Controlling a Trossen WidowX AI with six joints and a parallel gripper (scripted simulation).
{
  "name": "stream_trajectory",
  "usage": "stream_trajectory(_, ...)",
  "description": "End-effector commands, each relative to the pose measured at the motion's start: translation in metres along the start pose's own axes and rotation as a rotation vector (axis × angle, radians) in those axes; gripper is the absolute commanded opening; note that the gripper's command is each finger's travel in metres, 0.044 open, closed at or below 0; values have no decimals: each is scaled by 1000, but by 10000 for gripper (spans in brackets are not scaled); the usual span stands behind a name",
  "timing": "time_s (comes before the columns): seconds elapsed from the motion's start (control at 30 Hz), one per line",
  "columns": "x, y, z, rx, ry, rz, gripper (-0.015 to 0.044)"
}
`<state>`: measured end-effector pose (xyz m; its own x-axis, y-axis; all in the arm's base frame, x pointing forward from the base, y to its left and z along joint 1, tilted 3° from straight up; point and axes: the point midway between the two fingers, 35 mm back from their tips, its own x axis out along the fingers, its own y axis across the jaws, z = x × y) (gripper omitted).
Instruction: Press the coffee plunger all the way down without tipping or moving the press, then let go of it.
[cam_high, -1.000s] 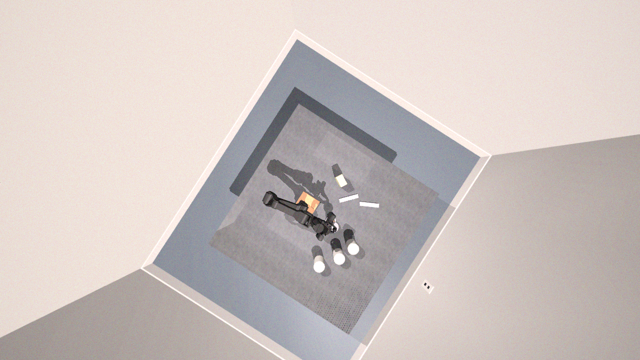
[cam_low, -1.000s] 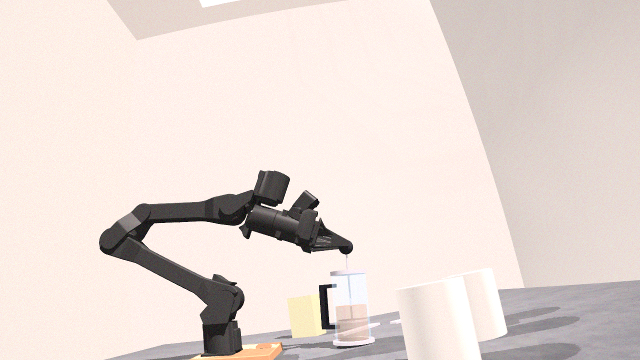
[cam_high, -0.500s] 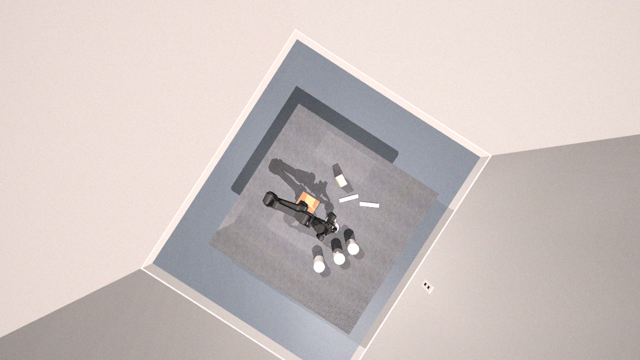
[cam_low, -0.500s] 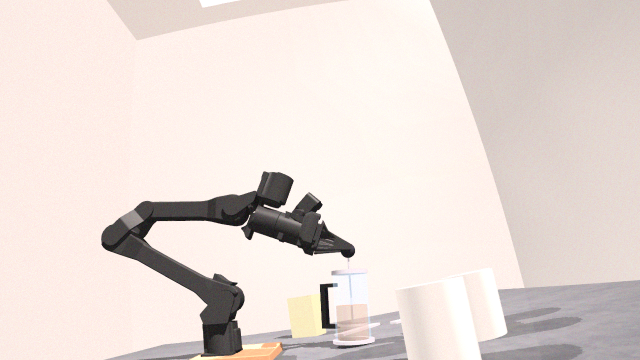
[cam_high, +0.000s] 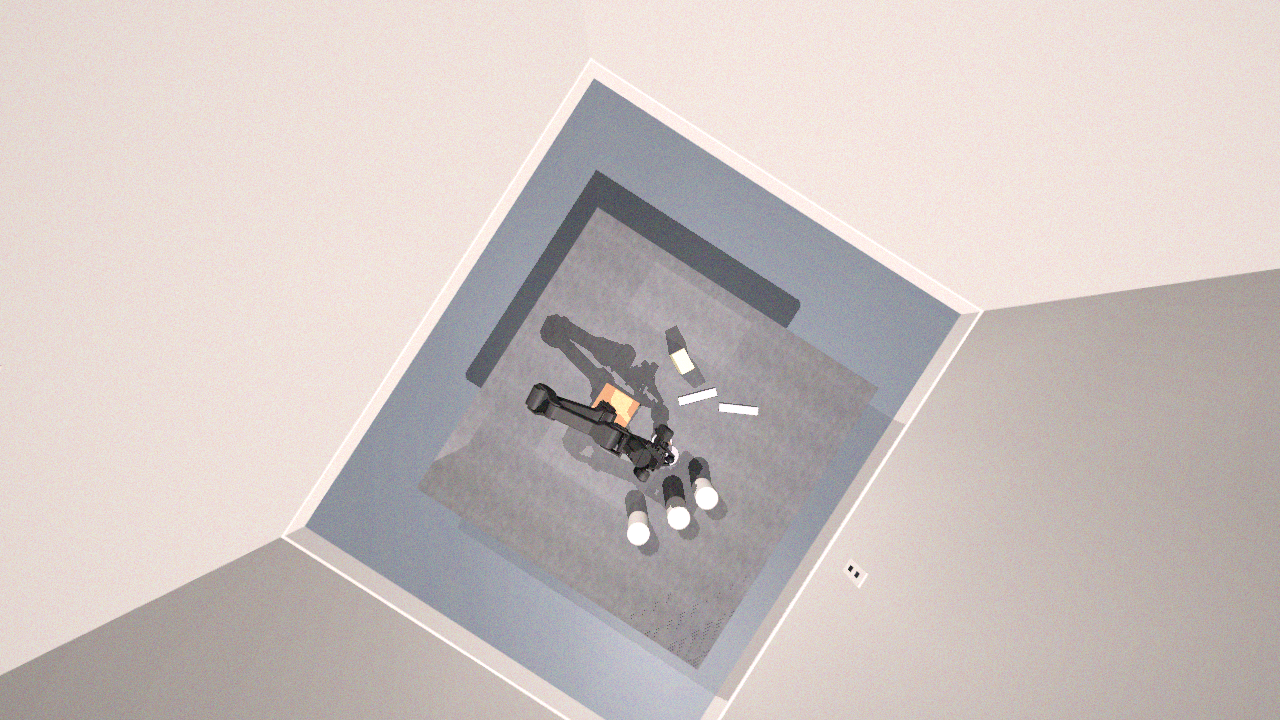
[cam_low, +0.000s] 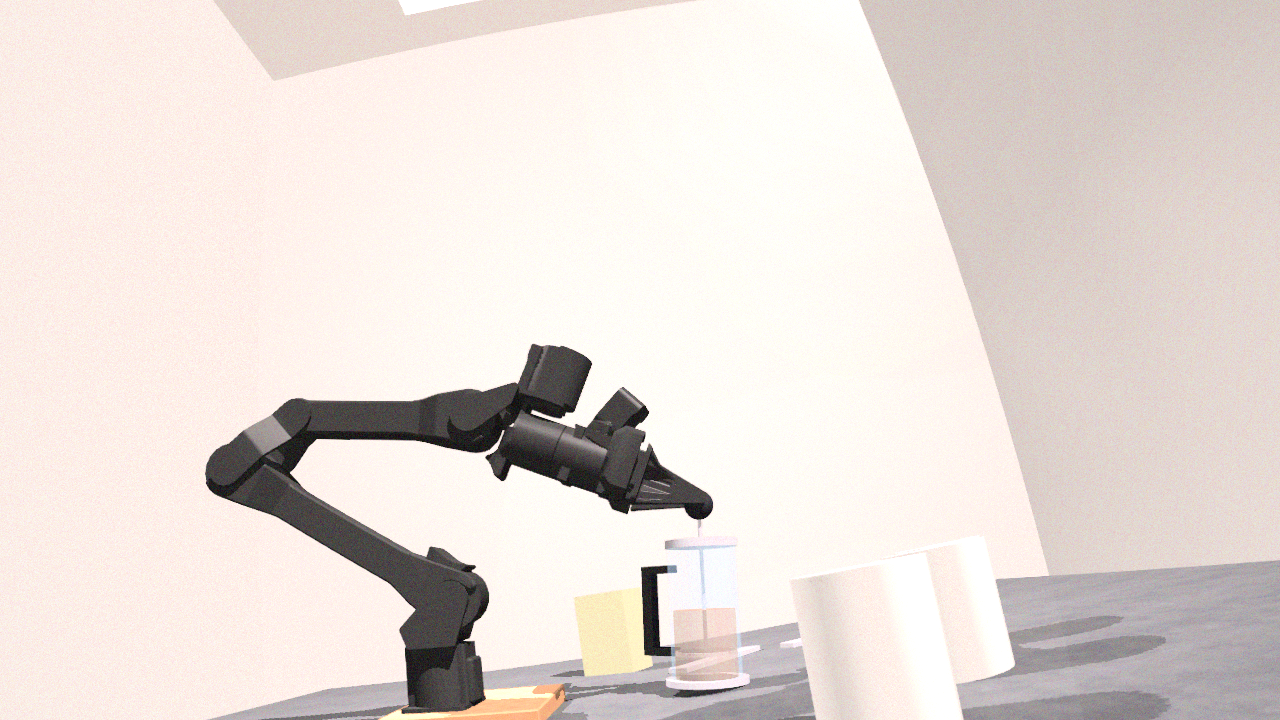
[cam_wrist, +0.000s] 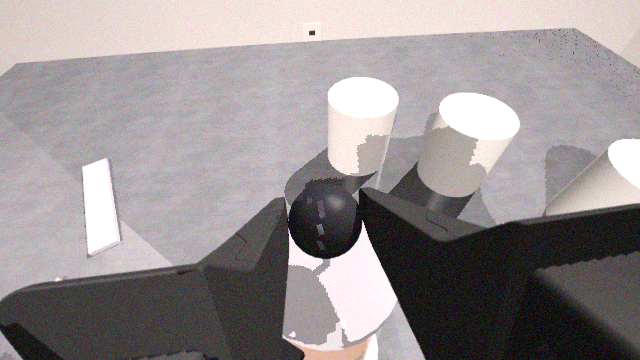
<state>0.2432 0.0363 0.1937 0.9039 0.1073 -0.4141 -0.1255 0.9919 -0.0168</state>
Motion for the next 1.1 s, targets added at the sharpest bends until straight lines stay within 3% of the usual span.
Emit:
stream_trajectory(0.0,5,0,-10,-10,36,0,121)
stream_trajectory(1.07,6,0,-1,-2,13,0,121)
